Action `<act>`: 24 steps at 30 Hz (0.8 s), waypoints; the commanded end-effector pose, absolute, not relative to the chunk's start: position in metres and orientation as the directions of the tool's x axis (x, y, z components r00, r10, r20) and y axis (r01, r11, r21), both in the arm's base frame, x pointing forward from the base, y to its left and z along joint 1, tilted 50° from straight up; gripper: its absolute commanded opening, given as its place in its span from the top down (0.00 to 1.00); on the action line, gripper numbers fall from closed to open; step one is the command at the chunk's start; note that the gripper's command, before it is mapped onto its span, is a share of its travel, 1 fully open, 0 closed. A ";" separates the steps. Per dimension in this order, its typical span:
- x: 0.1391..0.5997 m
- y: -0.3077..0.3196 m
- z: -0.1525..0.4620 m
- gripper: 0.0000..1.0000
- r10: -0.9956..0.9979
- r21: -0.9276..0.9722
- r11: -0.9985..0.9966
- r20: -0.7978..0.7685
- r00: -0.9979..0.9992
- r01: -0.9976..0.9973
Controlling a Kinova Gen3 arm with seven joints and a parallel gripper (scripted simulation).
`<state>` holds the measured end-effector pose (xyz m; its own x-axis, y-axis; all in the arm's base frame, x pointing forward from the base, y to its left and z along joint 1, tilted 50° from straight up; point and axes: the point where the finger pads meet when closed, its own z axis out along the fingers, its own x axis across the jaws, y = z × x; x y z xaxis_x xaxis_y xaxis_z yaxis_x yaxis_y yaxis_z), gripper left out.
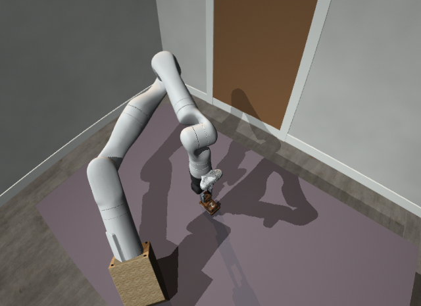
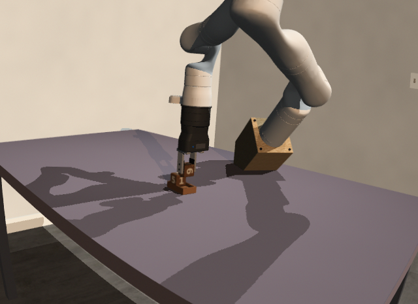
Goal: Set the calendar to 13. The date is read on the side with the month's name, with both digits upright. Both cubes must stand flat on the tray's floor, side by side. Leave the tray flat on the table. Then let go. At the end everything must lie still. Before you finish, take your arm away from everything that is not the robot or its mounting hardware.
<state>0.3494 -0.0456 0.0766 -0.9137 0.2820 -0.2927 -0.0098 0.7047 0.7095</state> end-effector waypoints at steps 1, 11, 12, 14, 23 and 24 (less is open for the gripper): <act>0.350 -0.046 0.077 0.40 0.283 0.709 0.705 -0.293 -0.913 -0.009; 0.352 -0.042 0.073 0.40 0.283 0.709 0.705 -0.293 -0.913 -0.009; 0.352 -0.042 0.073 0.40 0.283 0.709 0.705 -0.293 -0.913 -0.009; 0.352 -0.041 0.072 0.40 0.283 0.709 0.705 -0.293 -0.913 -0.009; 0.355 -0.037 0.068 0.40 0.283 0.709 0.705 -0.293 -0.913 -0.009; 0.356 -0.036 0.067 0.40 0.283 0.709 0.705 -0.293 -0.913 -0.009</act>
